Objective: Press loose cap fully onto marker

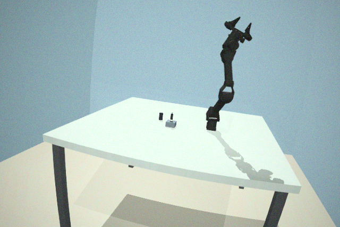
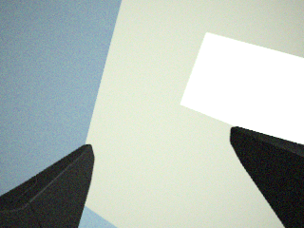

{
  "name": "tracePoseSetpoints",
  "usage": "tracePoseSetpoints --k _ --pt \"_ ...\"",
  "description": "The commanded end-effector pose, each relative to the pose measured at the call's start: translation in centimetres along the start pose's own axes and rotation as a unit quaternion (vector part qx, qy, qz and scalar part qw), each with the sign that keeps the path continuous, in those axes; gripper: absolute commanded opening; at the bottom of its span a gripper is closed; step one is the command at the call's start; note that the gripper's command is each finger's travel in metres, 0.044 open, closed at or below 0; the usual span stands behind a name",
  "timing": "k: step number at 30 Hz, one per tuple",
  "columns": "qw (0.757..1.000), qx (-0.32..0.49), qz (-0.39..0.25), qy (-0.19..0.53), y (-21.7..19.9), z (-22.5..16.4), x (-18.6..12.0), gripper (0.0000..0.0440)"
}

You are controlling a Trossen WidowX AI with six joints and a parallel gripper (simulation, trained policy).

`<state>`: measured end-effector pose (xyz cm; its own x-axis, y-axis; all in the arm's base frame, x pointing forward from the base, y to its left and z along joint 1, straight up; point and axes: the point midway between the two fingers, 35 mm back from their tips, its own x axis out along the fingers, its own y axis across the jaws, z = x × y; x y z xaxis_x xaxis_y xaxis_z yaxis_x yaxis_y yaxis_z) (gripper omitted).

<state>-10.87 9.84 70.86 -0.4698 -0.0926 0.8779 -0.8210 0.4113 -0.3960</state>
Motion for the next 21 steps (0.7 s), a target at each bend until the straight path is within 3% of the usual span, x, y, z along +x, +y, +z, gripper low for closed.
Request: tracePoseSetpoints --k 1,7,21 --pt "1.000 -0.001 -0.004 -0.003 -0.2 0.2 0.0 0.0375" --pt "0.999 -0.002 -0.033 -0.025 -1.2 1.3 0.3 0.0238" --pt "0.991 -0.007 -0.107 -0.078 -4.0 4.2 0.4 0.0273"
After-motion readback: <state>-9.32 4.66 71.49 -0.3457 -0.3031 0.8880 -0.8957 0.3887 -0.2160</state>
